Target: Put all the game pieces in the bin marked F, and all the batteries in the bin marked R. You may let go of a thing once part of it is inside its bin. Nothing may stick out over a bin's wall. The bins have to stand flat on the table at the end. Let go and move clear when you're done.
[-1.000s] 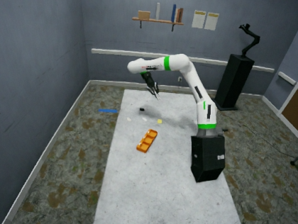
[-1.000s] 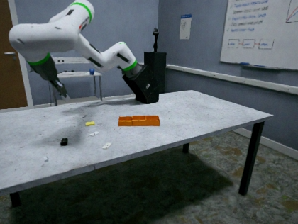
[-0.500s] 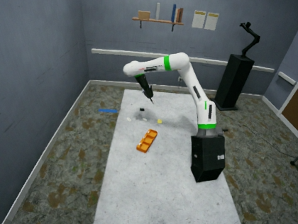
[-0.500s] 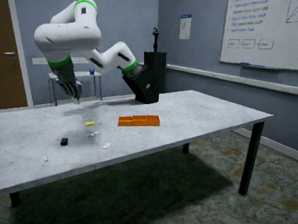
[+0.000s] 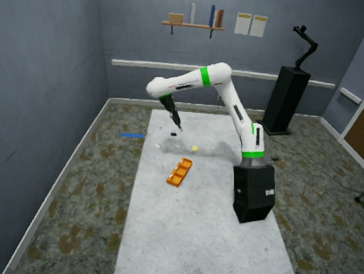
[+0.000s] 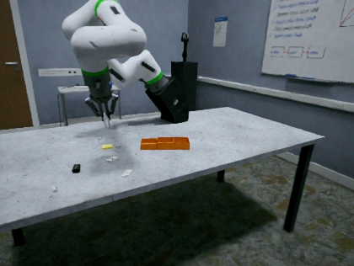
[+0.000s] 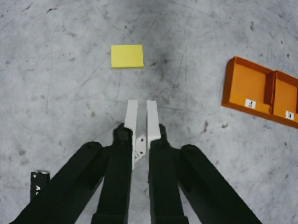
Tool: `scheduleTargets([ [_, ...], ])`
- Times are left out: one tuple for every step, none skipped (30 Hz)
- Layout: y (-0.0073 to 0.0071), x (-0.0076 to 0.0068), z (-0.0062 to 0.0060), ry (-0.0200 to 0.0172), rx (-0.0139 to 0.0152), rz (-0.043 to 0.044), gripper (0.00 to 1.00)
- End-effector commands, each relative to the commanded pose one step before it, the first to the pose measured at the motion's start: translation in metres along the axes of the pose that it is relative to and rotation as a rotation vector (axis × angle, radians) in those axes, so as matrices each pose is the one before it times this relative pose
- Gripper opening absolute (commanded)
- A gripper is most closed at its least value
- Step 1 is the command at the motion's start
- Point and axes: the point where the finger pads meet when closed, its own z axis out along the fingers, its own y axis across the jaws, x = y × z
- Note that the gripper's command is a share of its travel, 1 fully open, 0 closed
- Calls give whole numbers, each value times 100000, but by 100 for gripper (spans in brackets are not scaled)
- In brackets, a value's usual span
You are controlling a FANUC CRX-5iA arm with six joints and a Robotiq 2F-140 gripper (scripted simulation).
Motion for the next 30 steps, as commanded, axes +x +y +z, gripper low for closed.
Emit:
scheduleTargets([
  [1636,-681,-147,-1757,1523,-11623,15],
  [749,-360,-57,-565,717,-4916,15],
  [730,-397,-60,-565,717,-4916,15],
  [0,0,0,0,0,0,15],
  [0,0,0,0,0,0,15],
  [724,-408,-60,-519,755,-4915,15],
  [703,-443,-63,-519,755,-4915,15],
  [666,-468,-64,-519,755,-4915,15],
  [0,0,0,-174,254,-1652,15],
  [671,-490,-64,-441,801,-4890,15],
  [646,-522,-67,-271,562,-3387,15],
  [301,-261,-33,-318,566,-3461,15],
  [0,0,0,-157,226,-1403,15],
  [624,-549,-67,-377,841,-4914,15],
  [595,-579,-70,-302,720,-4197,15],
  [269,-284,-34,-257,569,-3324,15],
  [0,0,0,-74,123,-723,15],
  [571,-603,-70,-307,871,-4914,15],
  [540,-631,-73,-286,831,-4687,15],
  [235,-303,-35,-201,576,-3248,15],
  [0,0,0,0,0,0,15],
  [0,0,0,0,0,0,15],
  [515,-651,-72,-262,952,-5241,15],
  [480,-677,-75,-234,894,-4914,15],
  [201,-316,-35,-160,612,-3365,15],
  [0,0,0,0,0,0,15],
  [451,-697,-74,-158,911,-4914,15],
  [416,-718,-77,-158,911,-4914,15],
  [166,-324,-35,-109,627,-3382,15],
  [0,0,0,0,0,0,15],
])
